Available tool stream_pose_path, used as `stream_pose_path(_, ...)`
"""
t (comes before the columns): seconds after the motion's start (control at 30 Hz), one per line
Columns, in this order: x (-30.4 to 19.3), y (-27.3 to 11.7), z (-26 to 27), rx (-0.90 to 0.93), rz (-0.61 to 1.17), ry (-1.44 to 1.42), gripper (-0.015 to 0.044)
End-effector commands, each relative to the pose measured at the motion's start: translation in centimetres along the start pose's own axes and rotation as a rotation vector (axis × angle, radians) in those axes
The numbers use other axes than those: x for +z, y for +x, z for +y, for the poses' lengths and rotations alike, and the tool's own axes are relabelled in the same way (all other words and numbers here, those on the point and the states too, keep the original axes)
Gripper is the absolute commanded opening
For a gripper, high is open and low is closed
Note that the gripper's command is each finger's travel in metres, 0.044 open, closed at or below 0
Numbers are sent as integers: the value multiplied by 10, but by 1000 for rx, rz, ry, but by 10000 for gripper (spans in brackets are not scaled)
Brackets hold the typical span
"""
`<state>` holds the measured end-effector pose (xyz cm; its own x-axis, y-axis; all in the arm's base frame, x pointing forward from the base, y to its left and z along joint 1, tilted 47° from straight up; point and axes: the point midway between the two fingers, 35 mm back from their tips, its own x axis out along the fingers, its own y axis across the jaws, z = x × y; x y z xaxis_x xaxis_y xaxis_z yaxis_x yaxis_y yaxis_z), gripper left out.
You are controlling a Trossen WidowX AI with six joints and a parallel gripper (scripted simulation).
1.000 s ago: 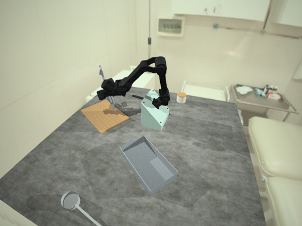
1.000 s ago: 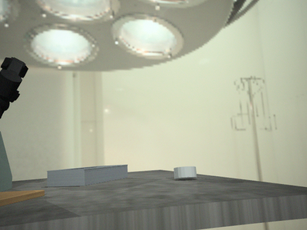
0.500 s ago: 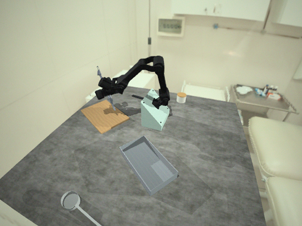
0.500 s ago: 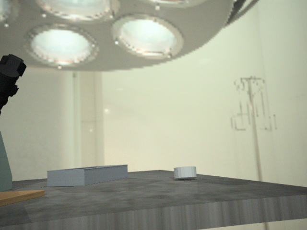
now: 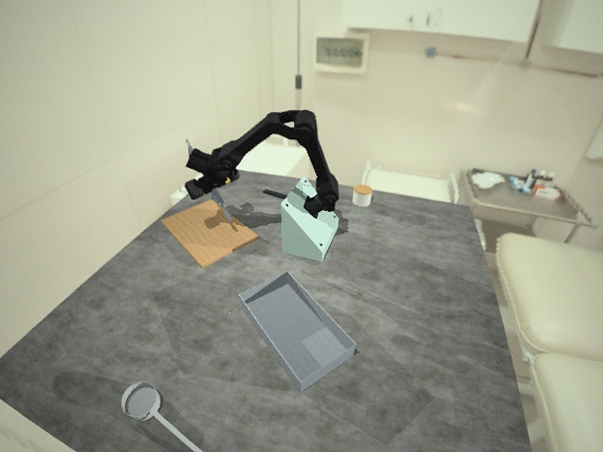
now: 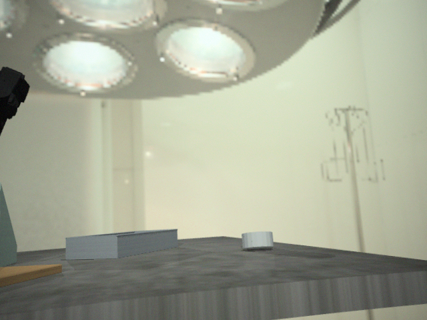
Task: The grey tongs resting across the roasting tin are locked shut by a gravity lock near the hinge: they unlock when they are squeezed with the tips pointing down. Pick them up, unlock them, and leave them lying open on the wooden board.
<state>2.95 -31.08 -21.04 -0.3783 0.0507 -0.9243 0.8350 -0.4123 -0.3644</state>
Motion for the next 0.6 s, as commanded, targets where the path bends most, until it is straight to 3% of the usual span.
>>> stream_pose_path(0.0,1,5,1,-1,54,-9,-150)
stream_pose_path(0.57,0,17,1,0,320,-20,-150)
